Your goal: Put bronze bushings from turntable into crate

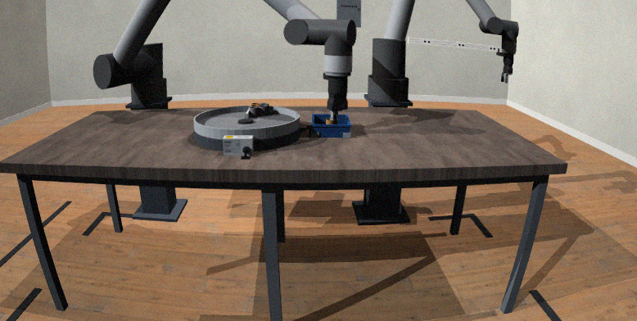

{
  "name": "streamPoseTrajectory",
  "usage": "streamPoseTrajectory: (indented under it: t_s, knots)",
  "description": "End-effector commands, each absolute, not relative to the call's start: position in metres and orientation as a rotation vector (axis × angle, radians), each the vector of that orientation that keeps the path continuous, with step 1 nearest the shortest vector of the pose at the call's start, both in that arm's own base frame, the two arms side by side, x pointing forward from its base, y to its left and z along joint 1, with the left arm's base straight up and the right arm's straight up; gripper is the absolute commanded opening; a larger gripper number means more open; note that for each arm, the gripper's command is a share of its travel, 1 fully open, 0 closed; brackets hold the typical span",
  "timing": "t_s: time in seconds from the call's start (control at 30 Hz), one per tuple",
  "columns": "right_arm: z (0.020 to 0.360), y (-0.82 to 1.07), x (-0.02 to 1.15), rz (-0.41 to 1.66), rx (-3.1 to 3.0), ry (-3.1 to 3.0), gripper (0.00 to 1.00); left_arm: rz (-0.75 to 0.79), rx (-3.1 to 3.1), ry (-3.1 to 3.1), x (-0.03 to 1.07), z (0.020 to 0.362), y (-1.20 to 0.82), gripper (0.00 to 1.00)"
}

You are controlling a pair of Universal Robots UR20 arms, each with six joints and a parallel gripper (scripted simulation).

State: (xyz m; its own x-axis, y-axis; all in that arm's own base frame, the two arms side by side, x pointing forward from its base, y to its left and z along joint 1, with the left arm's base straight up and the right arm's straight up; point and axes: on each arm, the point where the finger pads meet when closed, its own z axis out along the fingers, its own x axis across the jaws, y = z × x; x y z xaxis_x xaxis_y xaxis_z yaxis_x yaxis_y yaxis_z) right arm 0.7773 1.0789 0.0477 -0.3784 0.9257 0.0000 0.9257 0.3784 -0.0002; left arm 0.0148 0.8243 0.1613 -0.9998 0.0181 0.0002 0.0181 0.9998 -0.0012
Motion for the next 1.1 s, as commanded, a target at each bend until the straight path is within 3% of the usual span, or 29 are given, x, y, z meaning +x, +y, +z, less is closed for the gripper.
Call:
streamPoseTrajectory:
  t_s: [0.0, 1.07]
  knots:
    - [0.0489, 1.0793, 0.7776, -0.002, -1.751, -2.608, 0.00, 0.000, -0.028, -3.141, 0.0149, 0.1620, 0.8248, 1.00]
    - [0.0447, 1.0793, 0.7776, -0.002, -1.751, -2.608, 0.00, 0.000, -0.028, -3.141, 0.0149, 0.1620, 0.8248, 1.00]
